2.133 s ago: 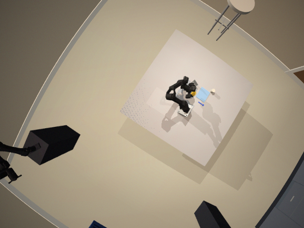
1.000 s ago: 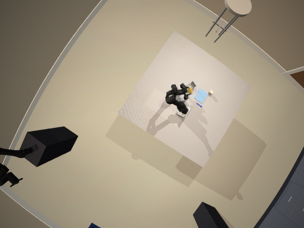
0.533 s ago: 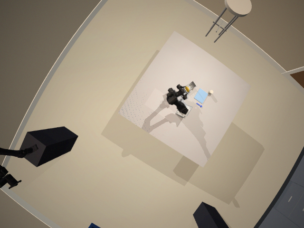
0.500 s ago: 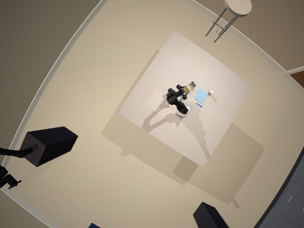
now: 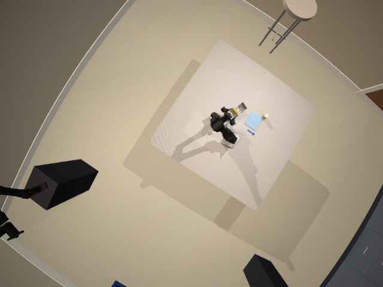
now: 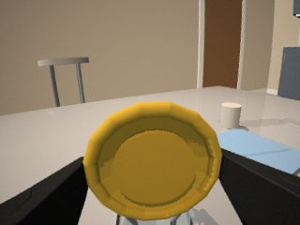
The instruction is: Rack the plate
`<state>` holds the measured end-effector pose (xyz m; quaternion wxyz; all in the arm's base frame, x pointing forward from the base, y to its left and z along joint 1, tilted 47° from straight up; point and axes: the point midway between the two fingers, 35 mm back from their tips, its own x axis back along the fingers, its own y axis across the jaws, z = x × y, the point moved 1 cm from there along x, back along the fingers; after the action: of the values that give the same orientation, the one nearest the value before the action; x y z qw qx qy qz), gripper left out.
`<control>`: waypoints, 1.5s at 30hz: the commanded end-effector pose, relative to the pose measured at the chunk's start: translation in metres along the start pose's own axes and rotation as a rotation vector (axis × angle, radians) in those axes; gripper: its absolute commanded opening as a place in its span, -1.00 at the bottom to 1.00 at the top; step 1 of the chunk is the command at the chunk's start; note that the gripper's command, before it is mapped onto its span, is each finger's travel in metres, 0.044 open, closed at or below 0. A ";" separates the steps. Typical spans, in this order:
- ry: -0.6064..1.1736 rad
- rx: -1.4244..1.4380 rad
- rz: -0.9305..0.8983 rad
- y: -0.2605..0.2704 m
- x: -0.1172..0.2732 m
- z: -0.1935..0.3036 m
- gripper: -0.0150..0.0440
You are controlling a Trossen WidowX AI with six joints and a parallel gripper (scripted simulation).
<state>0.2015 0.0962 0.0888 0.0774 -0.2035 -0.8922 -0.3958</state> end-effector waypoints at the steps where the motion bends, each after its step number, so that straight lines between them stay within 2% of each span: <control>1: -0.006 0.005 0.000 0.000 -0.003 0.005 -0.49; 15: -0.003 -0.002 -0.001 -0.001 -0.019 0.027 -0.49; 33: -0.005 -0.019 -0.006 -0.002 -0.041 0.027 -0.49; 45: 0.002 -0.023 -0.009 -0.002 -0.041 0.043 -0.49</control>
<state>0.2389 0.1143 0.0459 0.0755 -0.1993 -0.8885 -0.4063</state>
